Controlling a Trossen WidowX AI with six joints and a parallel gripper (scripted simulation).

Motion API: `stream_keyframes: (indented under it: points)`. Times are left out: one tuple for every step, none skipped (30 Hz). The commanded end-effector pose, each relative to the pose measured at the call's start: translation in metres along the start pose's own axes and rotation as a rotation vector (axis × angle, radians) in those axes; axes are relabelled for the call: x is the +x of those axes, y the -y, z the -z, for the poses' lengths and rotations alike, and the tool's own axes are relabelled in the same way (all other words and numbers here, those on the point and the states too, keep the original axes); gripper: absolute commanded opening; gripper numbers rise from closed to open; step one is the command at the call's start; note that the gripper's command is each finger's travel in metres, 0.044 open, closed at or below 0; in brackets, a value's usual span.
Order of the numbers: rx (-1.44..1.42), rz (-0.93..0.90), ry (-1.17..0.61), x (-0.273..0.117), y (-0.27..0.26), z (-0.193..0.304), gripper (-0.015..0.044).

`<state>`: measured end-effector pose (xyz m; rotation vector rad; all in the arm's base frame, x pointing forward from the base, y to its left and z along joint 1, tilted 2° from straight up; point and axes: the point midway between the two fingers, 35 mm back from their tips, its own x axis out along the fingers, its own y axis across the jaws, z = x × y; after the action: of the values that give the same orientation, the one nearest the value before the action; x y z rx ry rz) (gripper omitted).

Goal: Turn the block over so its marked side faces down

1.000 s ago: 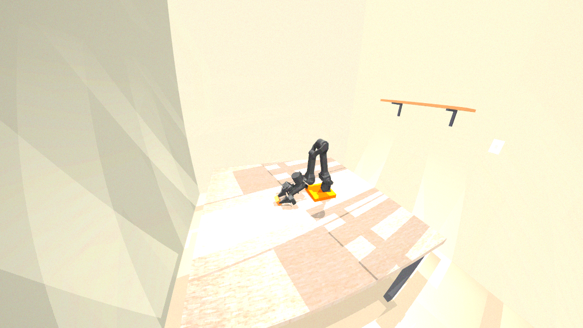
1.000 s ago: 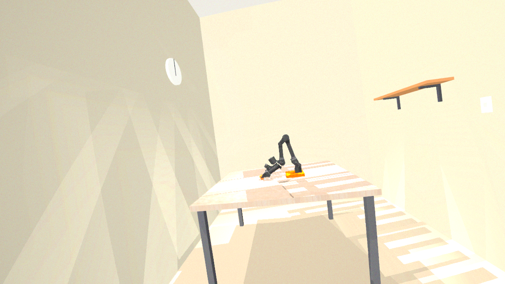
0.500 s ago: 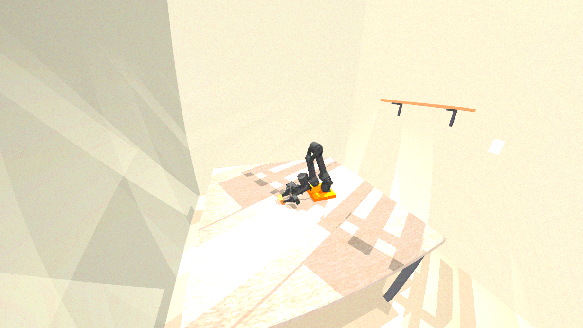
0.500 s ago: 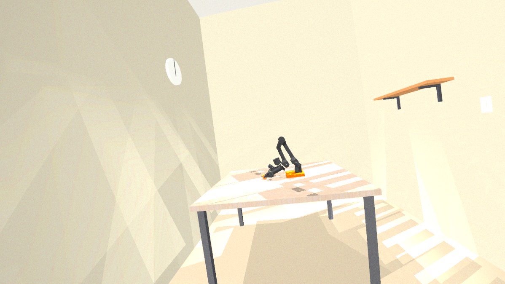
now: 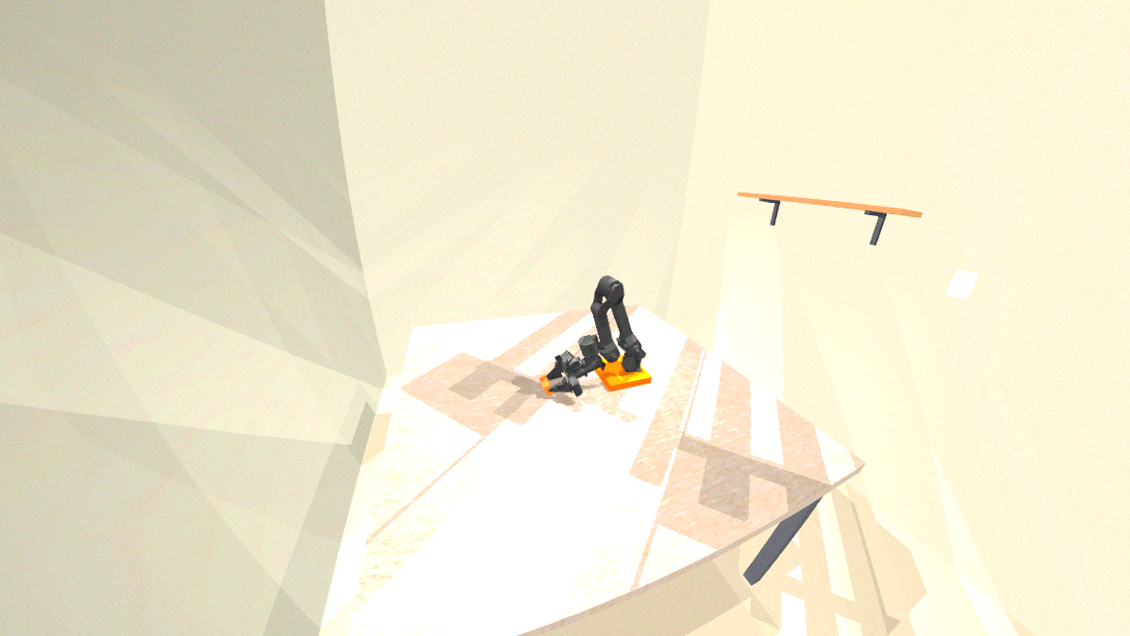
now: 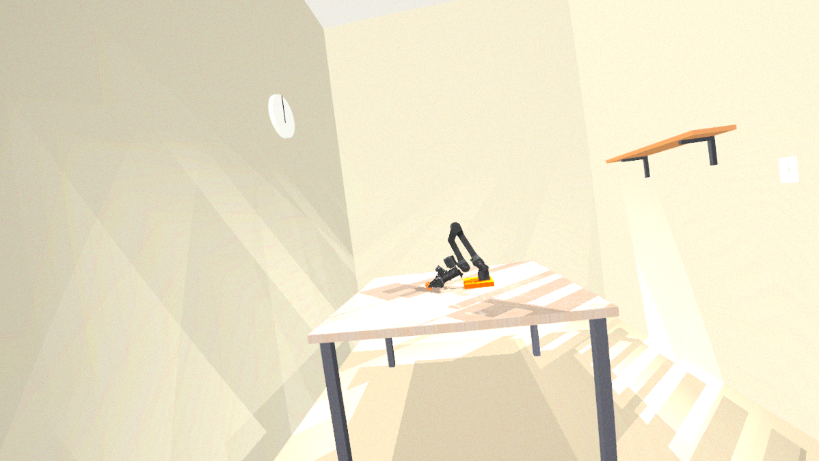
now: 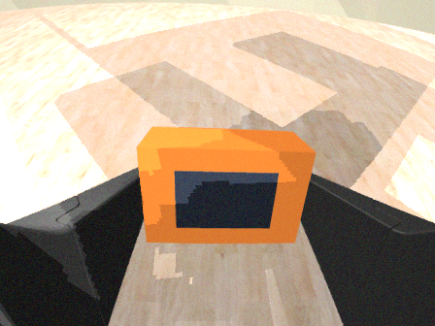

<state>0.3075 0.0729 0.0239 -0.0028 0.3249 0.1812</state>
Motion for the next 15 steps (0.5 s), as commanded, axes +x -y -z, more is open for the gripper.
stream_keyframes:
  points:
    - [-0.006,0.005,0.001,-0.0011,0.0008,0.0001,0.0053]
    - [-0.006,0.005,0.001,-0.0011,0.0008,0.0001,0.0079]
    - [-0.006,0.005,0.001,-0.0011,0.0008,0.0001,0.0105]
    - [-0.006,0.005,0.001,-0.0011,0.0008,0.0001,0.0131]
    - [-0.006,0.005,0.001,-0.0011,0.0008,0.0001,0.0158]
    - [-0.006,0.005,0.001,-0.0011,0.0008,0.0001,0.0184]
    - [-0.006,0.005,0.001,-0.0011,0.0008,0.0001,0.0210]
    - [-0.006,0.005,0.001,-0.0011,0.0008,0.0001,0.0236]
    - [-0.006,0.005,0.001,-0.0011,0.0008,0.0001,0.0262]
    - [-0.006,0.005,0.001,-0.0011,0.0008,0.0001,0.0289]
    - [-0.006,0.005,0.001,-0.0011,0.0008,0.0001,0.0315]
    - [-0.006,0.005,0.001,-0.0011,0.0008,0.0001,0.0341]
    - [-0.006,0.005,0.001,-0.0011,0.0008,0.0001,0.0367]
    - [-0.006,0.005,0.001,-0.0011,0.0008,0.0001,0.0394]
    - [-0.006,0.005,0.001,-0.0011,0.0008,0.0001,0.0420]
